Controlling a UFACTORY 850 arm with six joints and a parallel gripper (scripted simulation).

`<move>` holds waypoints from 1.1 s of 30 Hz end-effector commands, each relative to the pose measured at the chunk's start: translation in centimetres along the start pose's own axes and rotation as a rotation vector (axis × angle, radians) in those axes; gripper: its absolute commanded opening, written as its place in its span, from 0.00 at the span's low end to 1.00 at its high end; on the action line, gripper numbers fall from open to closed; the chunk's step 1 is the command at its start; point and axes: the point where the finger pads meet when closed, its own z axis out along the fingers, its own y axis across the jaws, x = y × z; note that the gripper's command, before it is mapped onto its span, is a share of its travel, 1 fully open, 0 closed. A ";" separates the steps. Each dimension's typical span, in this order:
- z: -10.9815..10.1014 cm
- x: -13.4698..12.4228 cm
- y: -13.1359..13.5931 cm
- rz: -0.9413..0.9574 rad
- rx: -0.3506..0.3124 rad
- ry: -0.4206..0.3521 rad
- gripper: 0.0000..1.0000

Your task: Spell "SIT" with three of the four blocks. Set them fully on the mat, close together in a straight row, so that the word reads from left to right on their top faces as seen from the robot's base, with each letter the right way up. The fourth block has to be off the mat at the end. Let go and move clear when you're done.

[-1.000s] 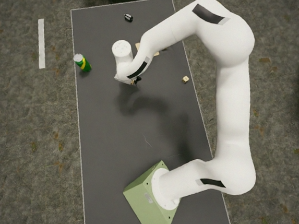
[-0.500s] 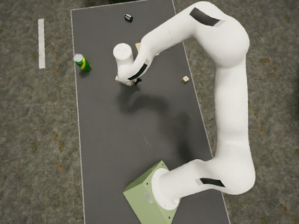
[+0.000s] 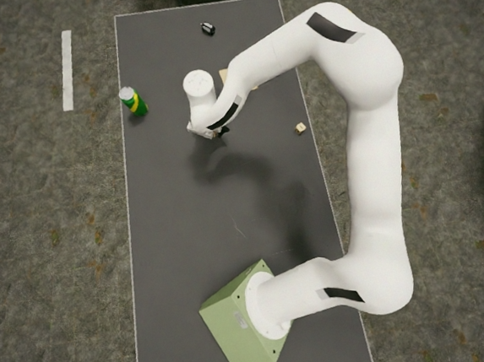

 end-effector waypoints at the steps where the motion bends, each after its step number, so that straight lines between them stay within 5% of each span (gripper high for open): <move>1: -0.1 0.0 0.0 0.001 -0.001 -0.001 0.69; 19: -0.1 0.0 0.0 0.001 -0.001 -0.001 0.69; 20: -0.1 0.0 0.0 0.001 -0.001 -0.001 0.48; 33: -0.1 0.0 0.0 0.001 -0.001 -0.001 0.48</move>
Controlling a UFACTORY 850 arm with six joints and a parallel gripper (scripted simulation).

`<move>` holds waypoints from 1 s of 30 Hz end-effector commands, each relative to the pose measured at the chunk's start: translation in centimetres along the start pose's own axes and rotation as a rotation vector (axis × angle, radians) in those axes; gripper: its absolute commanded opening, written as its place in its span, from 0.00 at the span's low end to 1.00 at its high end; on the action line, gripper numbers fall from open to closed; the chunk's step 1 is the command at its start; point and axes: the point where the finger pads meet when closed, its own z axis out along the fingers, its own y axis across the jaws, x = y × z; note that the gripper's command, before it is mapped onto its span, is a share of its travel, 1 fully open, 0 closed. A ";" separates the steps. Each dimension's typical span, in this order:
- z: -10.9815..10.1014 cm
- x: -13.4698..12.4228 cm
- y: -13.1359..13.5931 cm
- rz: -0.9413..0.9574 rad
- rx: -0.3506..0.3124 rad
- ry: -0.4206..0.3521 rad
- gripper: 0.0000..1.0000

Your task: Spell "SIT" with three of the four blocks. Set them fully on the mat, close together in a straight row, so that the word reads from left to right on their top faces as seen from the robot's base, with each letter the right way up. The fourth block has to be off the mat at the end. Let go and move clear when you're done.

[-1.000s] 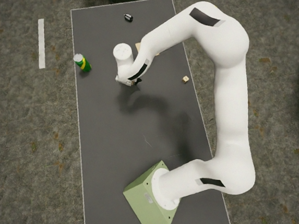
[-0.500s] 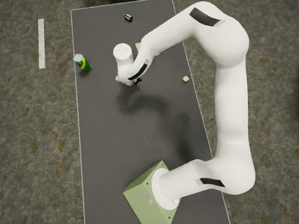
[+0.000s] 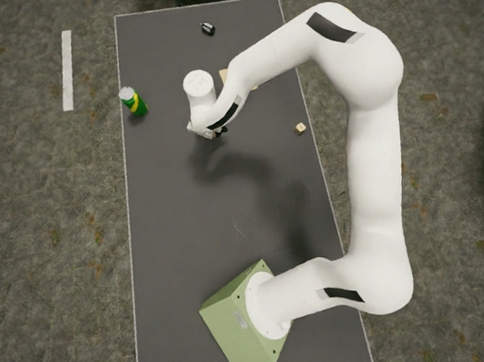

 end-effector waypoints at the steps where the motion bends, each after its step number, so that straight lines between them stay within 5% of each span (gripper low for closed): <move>1: -0.1 -0.1 0.0 0.001 -0.001 -0.001 0.48; 3: -0.1 -0.1 0.0 0.001 -0.001 -0.001 0.48; 4: -0.1 -0.1 0.0 0.001 -0.001 -0.001 0.28; 30: -0.1 -0.1 0.0 0.001 -0.001 -0.001 0.28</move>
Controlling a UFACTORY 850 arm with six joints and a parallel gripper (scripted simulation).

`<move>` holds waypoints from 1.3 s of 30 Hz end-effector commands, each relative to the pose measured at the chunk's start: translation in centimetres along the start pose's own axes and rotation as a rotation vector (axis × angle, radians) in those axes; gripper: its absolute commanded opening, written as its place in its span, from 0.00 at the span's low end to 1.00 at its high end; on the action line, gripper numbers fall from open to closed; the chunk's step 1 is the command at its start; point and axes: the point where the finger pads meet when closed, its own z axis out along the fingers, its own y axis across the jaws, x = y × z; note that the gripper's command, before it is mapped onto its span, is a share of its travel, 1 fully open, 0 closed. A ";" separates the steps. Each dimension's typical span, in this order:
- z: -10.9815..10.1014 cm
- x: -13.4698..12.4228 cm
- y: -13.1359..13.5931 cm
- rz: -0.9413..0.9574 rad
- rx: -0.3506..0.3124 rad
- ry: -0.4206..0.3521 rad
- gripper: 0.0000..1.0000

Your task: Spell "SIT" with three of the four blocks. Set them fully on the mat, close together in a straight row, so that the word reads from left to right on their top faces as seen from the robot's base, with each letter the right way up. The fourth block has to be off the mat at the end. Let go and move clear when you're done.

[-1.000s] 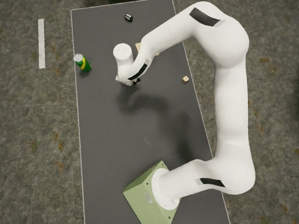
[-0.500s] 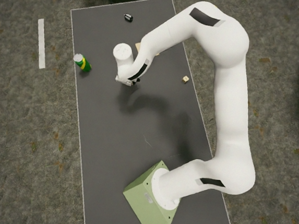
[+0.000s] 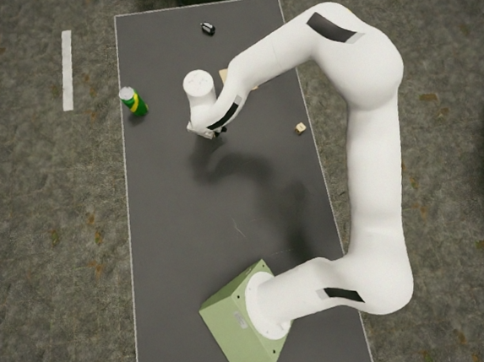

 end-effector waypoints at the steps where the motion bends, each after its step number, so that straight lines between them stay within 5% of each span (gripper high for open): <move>1: -0.1 0.0 0.0 0.000 -0.001 -0.001 0.28; 11: -0.4 0.0 0.0 0.000 -0.001 -0.001 0.28; 17: -2.1 0.0 0.0 0.000 -0.001 -0.001 0.28; 28: -9.4 0.0 0.0 0.001 -0.001 -0.001 0.28; 39: -10.1 0.0 0.0 0.000 -0.001 -0.001 0.28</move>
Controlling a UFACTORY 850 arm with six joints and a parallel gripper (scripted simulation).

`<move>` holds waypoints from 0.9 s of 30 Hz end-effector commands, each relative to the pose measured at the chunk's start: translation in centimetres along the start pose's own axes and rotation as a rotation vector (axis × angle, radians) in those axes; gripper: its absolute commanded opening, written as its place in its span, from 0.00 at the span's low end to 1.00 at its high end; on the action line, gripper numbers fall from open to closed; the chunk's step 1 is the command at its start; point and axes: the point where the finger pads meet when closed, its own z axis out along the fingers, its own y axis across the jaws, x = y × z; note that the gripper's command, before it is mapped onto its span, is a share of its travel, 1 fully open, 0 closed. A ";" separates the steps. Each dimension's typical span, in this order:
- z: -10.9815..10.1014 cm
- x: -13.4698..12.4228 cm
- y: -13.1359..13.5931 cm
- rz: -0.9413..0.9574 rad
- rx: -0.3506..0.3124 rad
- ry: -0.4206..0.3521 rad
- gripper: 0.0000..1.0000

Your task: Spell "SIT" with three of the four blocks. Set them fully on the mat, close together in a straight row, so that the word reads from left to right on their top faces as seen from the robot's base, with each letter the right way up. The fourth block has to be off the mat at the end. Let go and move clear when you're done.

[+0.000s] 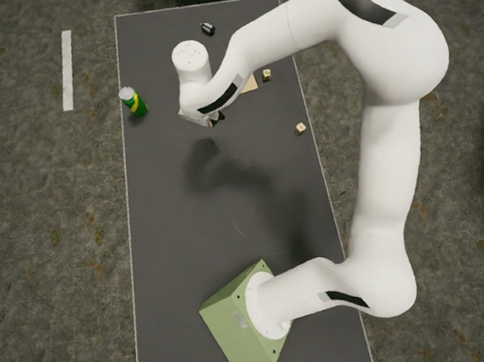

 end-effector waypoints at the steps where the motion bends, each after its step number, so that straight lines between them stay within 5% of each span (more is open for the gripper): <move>1: -0.1 -0.1 0.1 0.001 -0.002 -0.001 0.28; 13: -0.2 -0.8 0.4 -0.053 -0.002 -0.002 0.28; 27: -0.4 -6.0 2.4 -0.421 0.001 -0.007 0.28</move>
